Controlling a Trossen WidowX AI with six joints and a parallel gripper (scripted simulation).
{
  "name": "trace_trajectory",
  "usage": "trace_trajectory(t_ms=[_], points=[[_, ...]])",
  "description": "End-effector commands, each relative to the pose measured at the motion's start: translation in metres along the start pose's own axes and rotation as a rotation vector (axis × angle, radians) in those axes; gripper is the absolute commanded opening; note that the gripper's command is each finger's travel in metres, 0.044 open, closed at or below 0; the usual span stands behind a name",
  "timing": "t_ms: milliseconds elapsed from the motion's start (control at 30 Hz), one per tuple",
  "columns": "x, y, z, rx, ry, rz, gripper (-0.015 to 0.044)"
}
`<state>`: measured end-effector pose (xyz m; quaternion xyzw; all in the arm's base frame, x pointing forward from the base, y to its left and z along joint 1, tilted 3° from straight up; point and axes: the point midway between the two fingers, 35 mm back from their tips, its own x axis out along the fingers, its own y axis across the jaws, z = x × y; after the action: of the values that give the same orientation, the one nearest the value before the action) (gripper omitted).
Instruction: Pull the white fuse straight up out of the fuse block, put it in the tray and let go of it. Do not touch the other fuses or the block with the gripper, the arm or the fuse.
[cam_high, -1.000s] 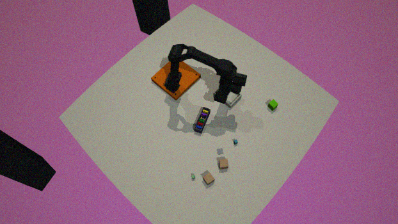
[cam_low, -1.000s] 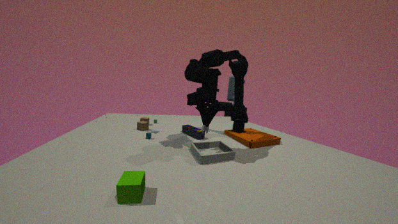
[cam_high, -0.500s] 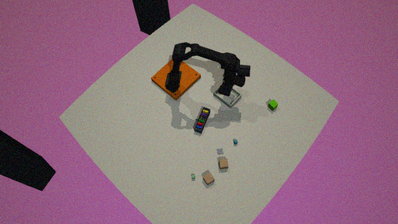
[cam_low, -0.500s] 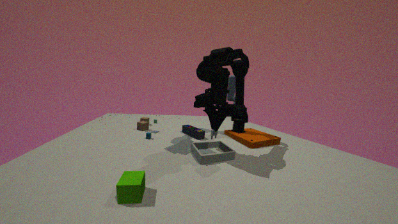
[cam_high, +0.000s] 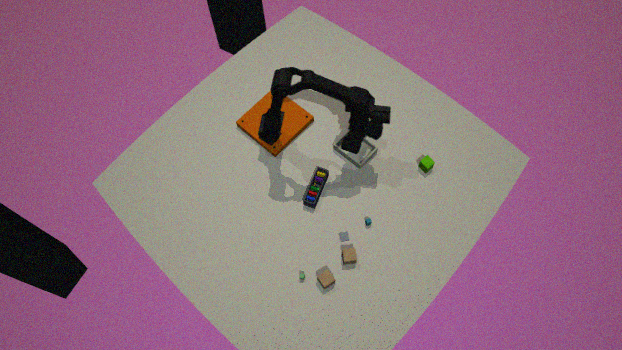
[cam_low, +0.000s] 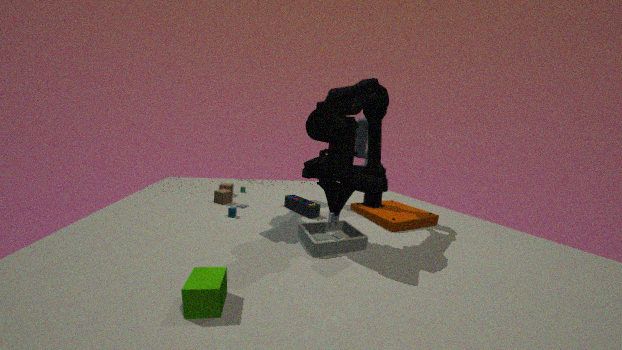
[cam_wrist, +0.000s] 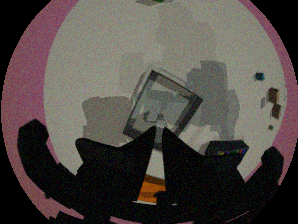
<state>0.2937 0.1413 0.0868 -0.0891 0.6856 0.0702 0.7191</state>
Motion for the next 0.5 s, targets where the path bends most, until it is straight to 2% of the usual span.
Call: trace_trajectory(t_ms=[0, 200, 467], points=[[0.0065, -0.0009, -0.0003, 0.001, 0.001, -0.005, 0.0], [0.0135, -0.001, -0.0007, 0.001, 0.001, -0.005, 0.0], [0.0107, -0.0002, -0.0007, 0.001, 0.001, 0.0, 0.021]])
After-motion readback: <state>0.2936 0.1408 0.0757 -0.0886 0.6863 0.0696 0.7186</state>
